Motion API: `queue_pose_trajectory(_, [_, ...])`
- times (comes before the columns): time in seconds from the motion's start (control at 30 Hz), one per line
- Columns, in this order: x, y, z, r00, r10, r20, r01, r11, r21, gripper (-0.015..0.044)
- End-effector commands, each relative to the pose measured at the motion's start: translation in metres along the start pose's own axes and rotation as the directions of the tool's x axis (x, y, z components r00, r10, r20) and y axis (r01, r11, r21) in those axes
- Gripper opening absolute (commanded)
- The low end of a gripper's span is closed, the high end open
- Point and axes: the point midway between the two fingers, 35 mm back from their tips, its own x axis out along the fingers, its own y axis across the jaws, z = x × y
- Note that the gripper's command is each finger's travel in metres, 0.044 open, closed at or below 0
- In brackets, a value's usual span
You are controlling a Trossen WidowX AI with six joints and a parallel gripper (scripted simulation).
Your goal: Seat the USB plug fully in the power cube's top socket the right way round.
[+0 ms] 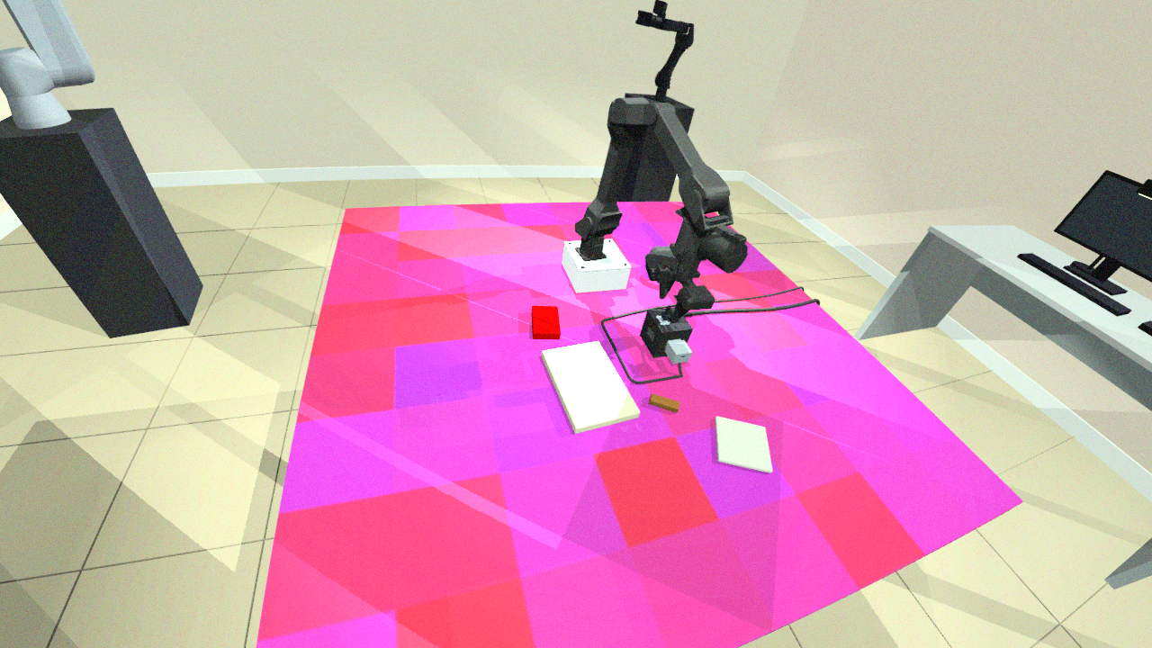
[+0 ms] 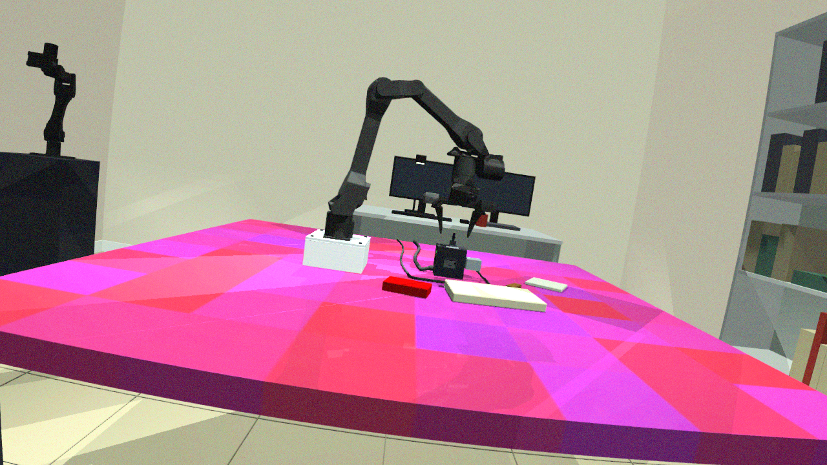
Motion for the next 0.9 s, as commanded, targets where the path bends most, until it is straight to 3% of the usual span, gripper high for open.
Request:
queue_pose_trajectory(0.0, [-0.0003,0.0003,0.0,1.0,0.001,0.0,-0.001,1.0,0.0,0.0256])
queue_pose_trajectory(0.3, [-0.0003,0.0003,0.0,1.0,0.001,0.0,-0.001,1.0,0.0,0.002])
queue_pose_trajectory(0.87, [-0.0003,0.0003,0.0,1.0,0.001,0.0,-0.001,1.0,0.0,0.0])
